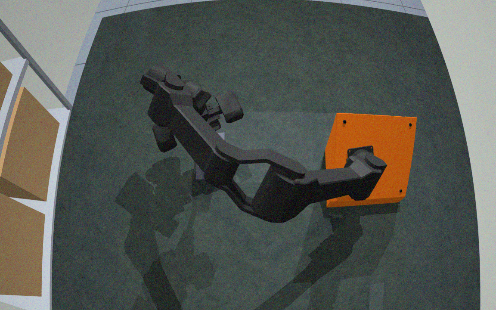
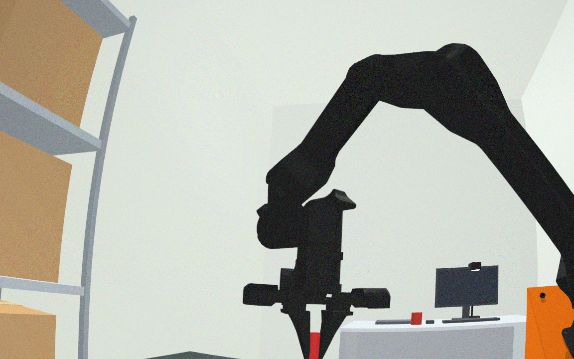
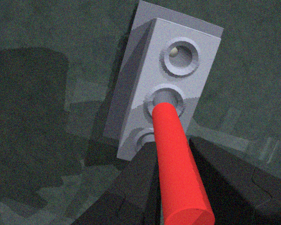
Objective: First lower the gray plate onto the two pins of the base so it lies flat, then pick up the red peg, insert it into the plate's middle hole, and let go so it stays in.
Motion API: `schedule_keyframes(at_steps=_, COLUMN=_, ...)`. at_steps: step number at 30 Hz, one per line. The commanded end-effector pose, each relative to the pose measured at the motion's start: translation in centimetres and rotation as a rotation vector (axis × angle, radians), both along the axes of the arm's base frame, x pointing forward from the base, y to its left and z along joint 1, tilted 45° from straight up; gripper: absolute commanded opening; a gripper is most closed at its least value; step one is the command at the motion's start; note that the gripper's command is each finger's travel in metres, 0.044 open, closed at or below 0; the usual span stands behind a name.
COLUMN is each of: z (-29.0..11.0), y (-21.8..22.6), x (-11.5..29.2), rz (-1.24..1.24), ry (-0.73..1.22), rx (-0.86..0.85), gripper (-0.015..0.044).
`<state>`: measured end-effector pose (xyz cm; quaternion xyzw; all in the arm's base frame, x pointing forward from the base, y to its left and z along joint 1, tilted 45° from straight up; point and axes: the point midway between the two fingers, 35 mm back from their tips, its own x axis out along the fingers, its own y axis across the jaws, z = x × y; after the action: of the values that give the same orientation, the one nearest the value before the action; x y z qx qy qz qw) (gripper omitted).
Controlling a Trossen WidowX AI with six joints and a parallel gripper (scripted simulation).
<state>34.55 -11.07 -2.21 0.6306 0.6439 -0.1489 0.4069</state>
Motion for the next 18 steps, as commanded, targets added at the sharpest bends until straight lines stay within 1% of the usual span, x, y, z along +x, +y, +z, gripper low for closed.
schedule_keyframes(at_steps=1, z=0.0, y=0.01, x=0.0, rz=0.0, ry=0.0, rx=0.0, gripper=0.0)
schedule_keyframes(at_steps=18, z=-0.01, y=0.03, x=-0.18, rz=0.0, ry=0.0, rx=0.0, gripper=0.0)
